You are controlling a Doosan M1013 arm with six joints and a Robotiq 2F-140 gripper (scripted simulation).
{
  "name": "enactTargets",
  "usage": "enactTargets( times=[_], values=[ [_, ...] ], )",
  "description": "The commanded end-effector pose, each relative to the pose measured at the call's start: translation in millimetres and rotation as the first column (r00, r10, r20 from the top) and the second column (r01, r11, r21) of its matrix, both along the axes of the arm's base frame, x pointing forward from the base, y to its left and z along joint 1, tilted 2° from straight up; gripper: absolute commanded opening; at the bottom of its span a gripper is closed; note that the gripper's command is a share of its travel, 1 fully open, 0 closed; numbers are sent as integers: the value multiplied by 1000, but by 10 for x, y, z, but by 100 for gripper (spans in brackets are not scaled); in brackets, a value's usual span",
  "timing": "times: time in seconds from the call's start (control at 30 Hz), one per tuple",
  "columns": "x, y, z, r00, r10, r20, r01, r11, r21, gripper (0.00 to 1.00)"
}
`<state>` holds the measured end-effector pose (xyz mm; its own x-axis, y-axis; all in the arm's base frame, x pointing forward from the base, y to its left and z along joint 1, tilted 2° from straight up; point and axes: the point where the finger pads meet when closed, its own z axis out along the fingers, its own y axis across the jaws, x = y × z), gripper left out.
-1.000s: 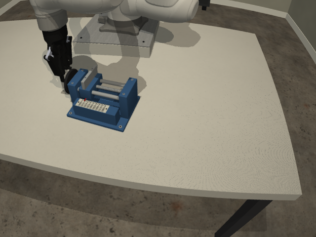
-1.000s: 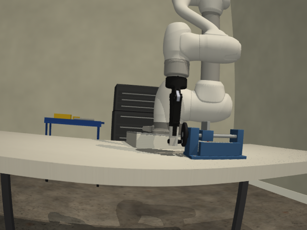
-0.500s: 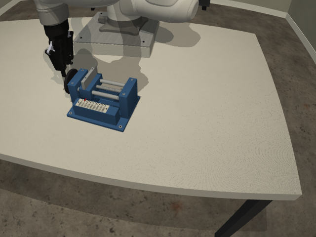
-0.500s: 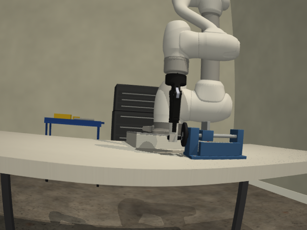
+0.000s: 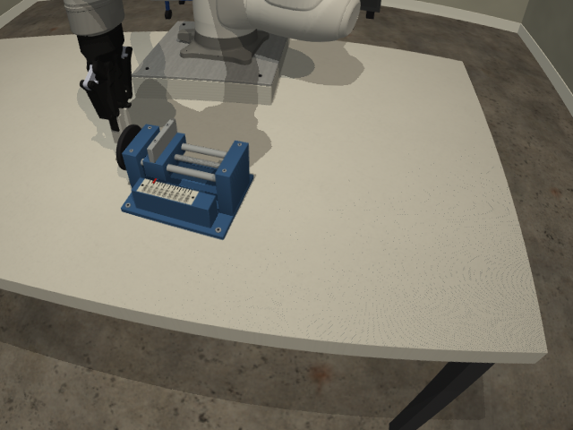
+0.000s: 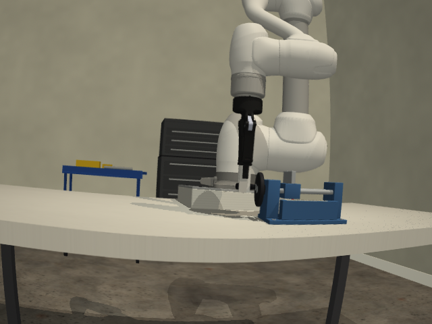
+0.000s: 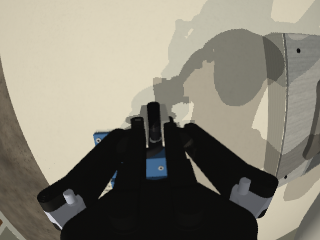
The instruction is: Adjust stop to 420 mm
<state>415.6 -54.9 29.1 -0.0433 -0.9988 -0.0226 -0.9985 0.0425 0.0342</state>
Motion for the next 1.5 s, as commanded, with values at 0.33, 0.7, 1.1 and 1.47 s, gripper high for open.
enactTargets(
  times=[0.33,0.7,1.1,1.47],
  values=[
    [177,-19,182,1000,-4,8,4,1000,1,4],
    [292,-25,200,1000,-4,8,4,1000,1,4],
    [371,-28,185,1000,-4,8,4,1000,1,4],
    [425,-30,160,1000,-4,8,4,1000,1,4]
  ],
)
